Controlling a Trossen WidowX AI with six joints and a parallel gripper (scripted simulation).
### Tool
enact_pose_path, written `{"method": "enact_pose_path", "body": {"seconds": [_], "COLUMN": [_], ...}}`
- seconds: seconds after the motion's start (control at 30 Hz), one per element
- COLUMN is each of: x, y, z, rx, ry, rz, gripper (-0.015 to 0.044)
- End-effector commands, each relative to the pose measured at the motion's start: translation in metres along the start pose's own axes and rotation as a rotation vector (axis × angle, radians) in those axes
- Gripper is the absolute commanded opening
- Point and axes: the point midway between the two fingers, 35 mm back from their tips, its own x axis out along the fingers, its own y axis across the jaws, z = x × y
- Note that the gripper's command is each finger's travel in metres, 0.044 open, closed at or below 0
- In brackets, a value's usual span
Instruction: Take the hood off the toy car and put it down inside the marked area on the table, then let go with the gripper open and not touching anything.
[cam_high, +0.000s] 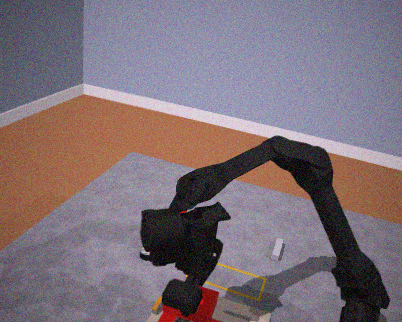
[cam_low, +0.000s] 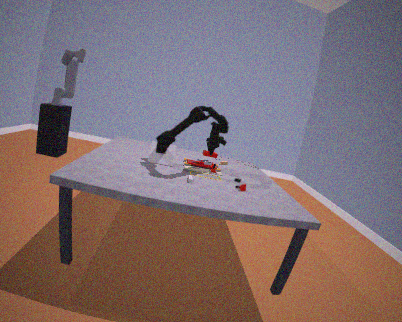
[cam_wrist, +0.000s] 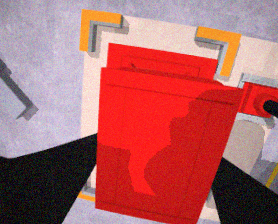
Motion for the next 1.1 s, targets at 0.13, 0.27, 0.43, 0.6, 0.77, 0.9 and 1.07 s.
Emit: {"method": "enact_pose_path", "body": {"seconds": [0.13, 0.27, 0.43, 0.6, 0.77, 0.9, 1.07], "x": [-0.005, -0.006, -0.008, -0.009, -0.009, -0.009, -0.009], "y": [-0.035, -0.054, -0.077, -0.1, -0.122, -0.14, -0.161], "z": [0.004, 0.004, 0.002, -0.001, -0.005, -0.01, -0.017], "rx": [0.001, 0.001, 0.001, 0.002, 0.002, 0.003, 0.004], "ry": [-0.006, -0.007, -0.007, -0.007, -0.008, -0.007, -0.007], "rz": [0.006, 0.009, 0.01, 0.011, 0.009, 0.008, 0.004], "gripper": [0.0, 0.0, 0.0, 0.0, 0.0, 0.0, 0.0]}}
